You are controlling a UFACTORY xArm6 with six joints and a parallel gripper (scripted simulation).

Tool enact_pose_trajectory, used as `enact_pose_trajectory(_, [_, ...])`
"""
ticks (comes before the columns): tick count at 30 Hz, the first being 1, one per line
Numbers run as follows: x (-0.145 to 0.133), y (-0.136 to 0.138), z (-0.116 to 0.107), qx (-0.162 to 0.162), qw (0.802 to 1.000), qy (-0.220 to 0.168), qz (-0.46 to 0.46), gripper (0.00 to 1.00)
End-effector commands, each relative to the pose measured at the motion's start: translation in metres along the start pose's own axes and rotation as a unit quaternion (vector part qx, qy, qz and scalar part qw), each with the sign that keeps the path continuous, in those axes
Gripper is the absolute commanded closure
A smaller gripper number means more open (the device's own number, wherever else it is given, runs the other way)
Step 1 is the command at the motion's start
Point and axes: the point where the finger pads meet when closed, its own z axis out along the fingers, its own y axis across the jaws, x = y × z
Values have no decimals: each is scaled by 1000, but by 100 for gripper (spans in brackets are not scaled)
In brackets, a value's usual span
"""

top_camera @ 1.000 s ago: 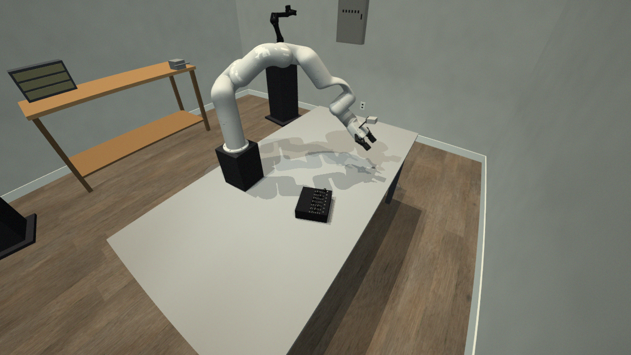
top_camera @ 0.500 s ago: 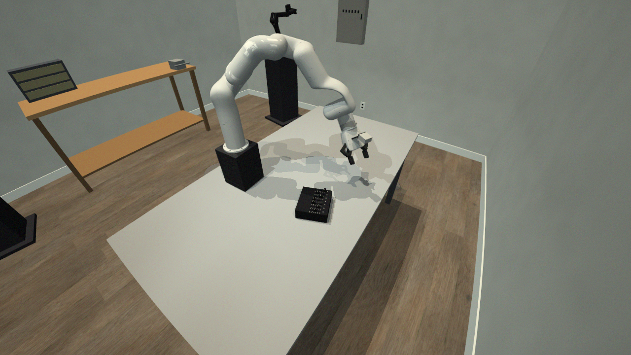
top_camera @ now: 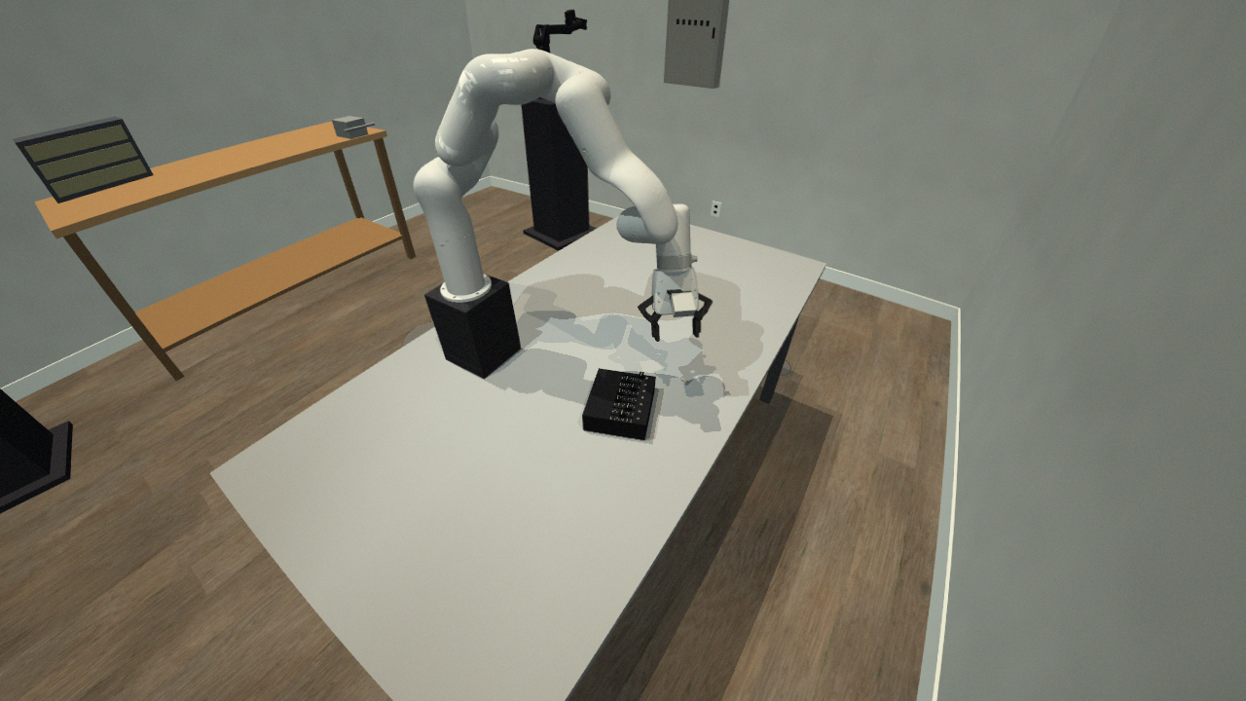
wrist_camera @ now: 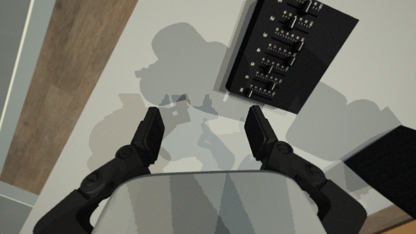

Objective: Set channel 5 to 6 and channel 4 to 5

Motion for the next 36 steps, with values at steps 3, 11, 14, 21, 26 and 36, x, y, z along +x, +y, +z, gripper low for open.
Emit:
enact_pose_trajectory(3, [22, 39, 1, -36, 994, -58, 90, 0])
enact_pose_trajectory(11, [41, 83, 3, -63, 971, -111, 201, 0])
enact_pose_trajectory(14, [47, 100, 3, -71, 958, -129, 245, 0])
enact_pose_trajectory(21, [58, 129, 3, -82, 930, -158, 321, 0])
enact_pose_trajectory(26, [59, 134, 3, -83, 925, -162, 333, 0])
enact_pose_trajectory(36, [60, 135, 3, -83, 924, -163, 335, 0])
